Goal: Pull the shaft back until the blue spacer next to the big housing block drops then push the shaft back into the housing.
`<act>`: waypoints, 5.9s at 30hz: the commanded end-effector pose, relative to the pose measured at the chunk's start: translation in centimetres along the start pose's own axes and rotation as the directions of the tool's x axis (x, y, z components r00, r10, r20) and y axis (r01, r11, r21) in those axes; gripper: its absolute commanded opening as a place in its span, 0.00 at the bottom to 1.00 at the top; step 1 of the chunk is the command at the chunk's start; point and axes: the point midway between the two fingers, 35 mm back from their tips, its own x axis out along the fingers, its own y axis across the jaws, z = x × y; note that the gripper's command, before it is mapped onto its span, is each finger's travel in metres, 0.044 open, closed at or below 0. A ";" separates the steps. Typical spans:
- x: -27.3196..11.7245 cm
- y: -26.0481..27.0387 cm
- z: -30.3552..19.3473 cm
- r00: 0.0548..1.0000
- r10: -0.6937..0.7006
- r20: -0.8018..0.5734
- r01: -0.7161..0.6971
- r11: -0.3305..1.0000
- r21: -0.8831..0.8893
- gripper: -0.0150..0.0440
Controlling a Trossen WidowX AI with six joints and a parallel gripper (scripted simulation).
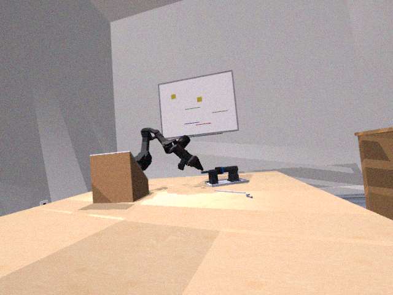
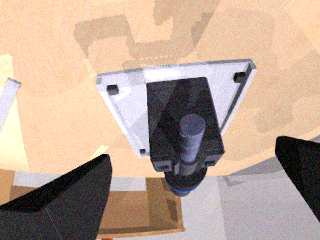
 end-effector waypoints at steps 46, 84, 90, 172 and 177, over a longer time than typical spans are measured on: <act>4.1 -0.1 -0.2 1.000 -0.001 -0.007 0.001 1.000 -0.008 1.00; 4.3 -0.1 -0.2 1.000 -0.001 -0.007 0.001 1.000 -0.008 1.00; 5.0 -0.1 -0.3 1.000 -0.002 -0.008 0.002 1.000 -0.008 1.00; 5.1 -0.2 0.6 1.000 -0.002 -0.007 0.002 1.000 -0.007 0.25; 4.8 -0.2 0.9 1.000 -0.001 -0.007 0.001 1.000 -0.007 0.25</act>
